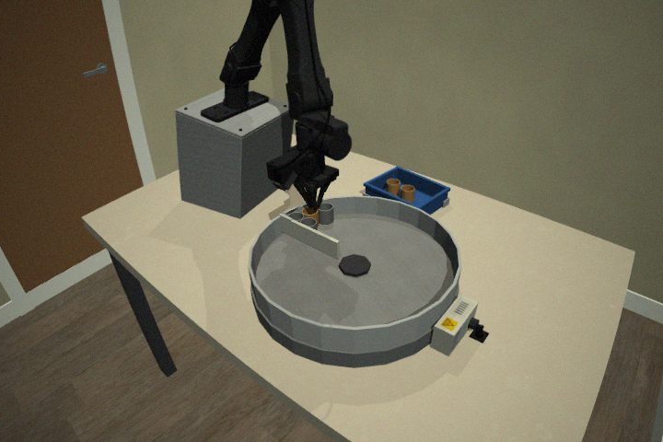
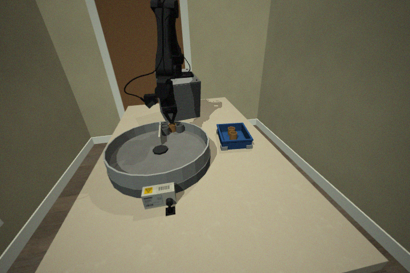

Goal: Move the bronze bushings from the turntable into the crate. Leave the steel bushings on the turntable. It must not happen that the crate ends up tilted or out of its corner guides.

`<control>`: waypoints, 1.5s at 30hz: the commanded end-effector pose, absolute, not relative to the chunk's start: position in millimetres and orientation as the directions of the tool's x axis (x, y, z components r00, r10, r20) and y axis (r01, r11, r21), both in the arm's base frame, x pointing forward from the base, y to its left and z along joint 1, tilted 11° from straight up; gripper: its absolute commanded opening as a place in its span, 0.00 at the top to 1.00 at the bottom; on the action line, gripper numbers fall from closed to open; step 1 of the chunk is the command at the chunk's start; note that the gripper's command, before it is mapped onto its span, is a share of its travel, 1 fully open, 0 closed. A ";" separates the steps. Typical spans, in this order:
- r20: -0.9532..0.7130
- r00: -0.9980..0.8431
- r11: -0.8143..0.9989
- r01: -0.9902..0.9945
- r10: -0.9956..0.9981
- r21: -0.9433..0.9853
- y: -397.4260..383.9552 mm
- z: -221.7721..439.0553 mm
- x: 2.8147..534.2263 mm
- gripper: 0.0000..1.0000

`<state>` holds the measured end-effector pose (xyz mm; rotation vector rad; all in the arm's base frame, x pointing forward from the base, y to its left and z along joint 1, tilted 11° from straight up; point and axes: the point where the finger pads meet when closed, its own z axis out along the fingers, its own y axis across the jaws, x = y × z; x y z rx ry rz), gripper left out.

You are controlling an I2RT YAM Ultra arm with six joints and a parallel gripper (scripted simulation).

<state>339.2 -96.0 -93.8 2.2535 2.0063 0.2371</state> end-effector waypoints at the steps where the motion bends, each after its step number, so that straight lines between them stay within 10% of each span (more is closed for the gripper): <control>1: 0.026 0.116 -0.119 0.970 0.993 0.213 -104.5 -85.0 348.7 0.87; 45: 0.025 0.112 -0.115 0.970 0.993 0.215 -100.1 -94.2 352.5 0.87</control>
